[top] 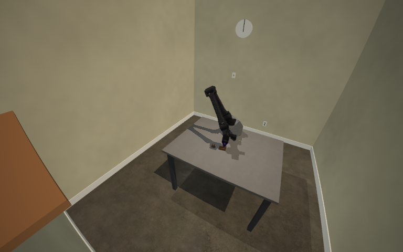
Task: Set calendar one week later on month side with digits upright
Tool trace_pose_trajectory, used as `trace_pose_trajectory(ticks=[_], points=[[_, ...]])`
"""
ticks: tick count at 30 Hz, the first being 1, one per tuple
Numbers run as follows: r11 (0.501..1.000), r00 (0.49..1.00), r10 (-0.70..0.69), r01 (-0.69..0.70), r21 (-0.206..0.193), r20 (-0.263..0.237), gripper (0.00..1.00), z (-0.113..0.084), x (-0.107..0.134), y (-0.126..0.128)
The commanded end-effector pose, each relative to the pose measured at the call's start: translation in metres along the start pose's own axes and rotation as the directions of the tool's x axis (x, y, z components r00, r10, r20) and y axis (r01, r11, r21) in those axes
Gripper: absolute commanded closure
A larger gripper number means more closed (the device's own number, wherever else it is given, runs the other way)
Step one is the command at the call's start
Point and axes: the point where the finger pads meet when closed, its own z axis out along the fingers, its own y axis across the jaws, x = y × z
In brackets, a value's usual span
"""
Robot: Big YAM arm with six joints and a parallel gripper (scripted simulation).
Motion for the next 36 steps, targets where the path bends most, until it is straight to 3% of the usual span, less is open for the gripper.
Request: trace_pose_trajectory(ticks=[1, 7, 11, 14, 15, 16, 27, 32, 36], points=[[0.998, 0.999, 0.032, -0.032, 0.046, 0.012, 0.74, -0.03, 0.0, -0.021], [0.998, 0.999, 0.036, -0.037, 0.05, 0.016, 0.74, -0.069, 0.0, -0.023], [0.998, 0.999, 0.038, -0.039, 0.051, 0.017, 0.74, -0.081, 0.001, -0.023], [0.998, 0.999, 0.038, -0.039, 0.051, 0.018, 0.74, -0.082, 0.001, -0.023], [0.999, 0.999, 0.036, -0.036, 0.022, 0.006, 0.74, -0.075, 0.002, -0.019], [0.999, 0.999, 0.037, -0.037, 0.021, 0.006, 0.74, -0.075, 0.002, -0.019], [0.997, 0.998, 0.06, -0.061, 0.043, 0.019, 0.74, -0.077, -0.005, -0.024], [0.991, 0.991, 0.129, -0.129, 0.039, 0.021, 0.74, -0.077, -0.009, -0.023], [0.954, 0.954, 0.297, -0.299, 0.038, 0.032, 0.74, -0.076, -0.019, -0.026]])
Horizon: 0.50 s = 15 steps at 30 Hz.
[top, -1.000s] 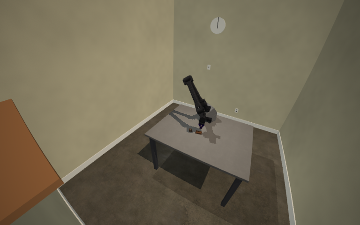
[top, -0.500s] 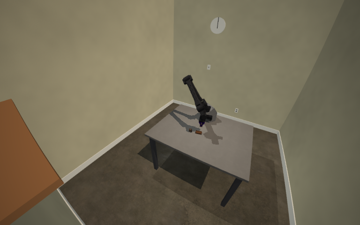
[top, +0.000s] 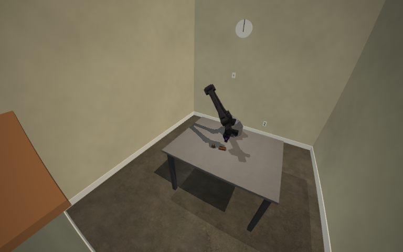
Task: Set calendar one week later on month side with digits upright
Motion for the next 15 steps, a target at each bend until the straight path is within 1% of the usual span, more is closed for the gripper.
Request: trace_pose_trajectory(ticks=[1, 2, 3, 4, 8, 10, 13, 14, 15], points=[[0.985, 0.986, 0.168, -0.169, 0.036, 0.02, 0.74, -0.009, -0.014, -0.024], [0.976, 0.977, 0.215, -0.215, 0.023, 0.015, 0.74, -0.009, -0.016, -0.021], [0.976, 0.976, 0.215, -0.216, 0.022, 0.015, 0.74, -0.009, -0.016, -0.021], [0.965, 0.965, 0.261, -0.261, 0.025, 0.019, 0.74, -0.008, -0.019, -0.022], [0.937, 0.937, 0.348, -0.349, 0.03, 0.028, 0.74, -0.008, -0.025, -0.024], [0.914, 0.914, 0.404, -0.405, 0.023, 0.026, 0.74, -0.007, -0.028, -0.022], [0.912, 0.913, 0.408, -0.409, 0.023, 0.025, 0.74, -0.007, -0.028, -0.022], [0.881, 0.881, 0.472, -0.472, 0.019, 0.025, 0.74, -0.007, -0.033, -0.021], [0.863, 0.863, 0.504, -0.504, 0.02, 0.03, 0.74, -0.006, -0.035, -0.022]])
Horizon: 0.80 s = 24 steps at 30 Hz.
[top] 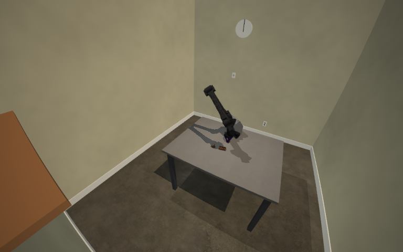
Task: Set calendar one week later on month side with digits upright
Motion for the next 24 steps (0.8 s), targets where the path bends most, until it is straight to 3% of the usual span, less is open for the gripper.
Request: trace_pose_trajectory(ticks=[1, 8, 12, 15, 16, 20, 24], points=[[0.982, 0.982, 0.187, -0.188, 0.029, 0.033, 0.74, -0.009, -0.024, -0.017], [0.939, 0.939, 0.343, -0.344, 0.02, 0.032, 0.74, -0.008, -0.032, -0.012], [0.889, 0.889, 0.457, -0.458, 0.016, 0.035, 0.74, -0.007, -0.038, -0.008], [0.878, 0.878, 0.478, -0.479, 0.015, 0.033, 0.74, -0.007, -0.039, -0.007], [0.845, 0.844, 0.535, -0.535, 0.013, 0.036, 0.74, -0.007, -0.043, -0.005], [0.798, 0.798, 0.602, -0.602, 0.01, 0.042, 0.74, -0.006, -0.048, -0.003], [0.717, 0.717, 0.696, -0.697, 0.006, 0.039, 0.74, -0.005, -0.054, 0.002]])
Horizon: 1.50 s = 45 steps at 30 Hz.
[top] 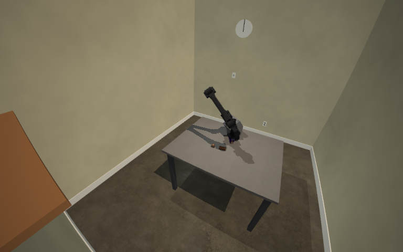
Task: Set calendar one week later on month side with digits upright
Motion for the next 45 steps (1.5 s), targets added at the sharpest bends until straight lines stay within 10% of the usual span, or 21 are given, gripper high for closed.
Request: trace_pose_trajectory(ticks=[1, 18, 45], points=[[0.982, 0.981, 0.188, -0.189, 0.005, 0.043, 0.74, -0.01, -0.029, 0.001], [0.876, 0.875, 0.483, -0.483, -0.001, 0.037, 0.74, -0.005, -0.033, 0.016], [0.888, 0.888, 0.459, -0.459, 0.012, 0.007, 0.74, 0.033, -0.014, 0.018]])
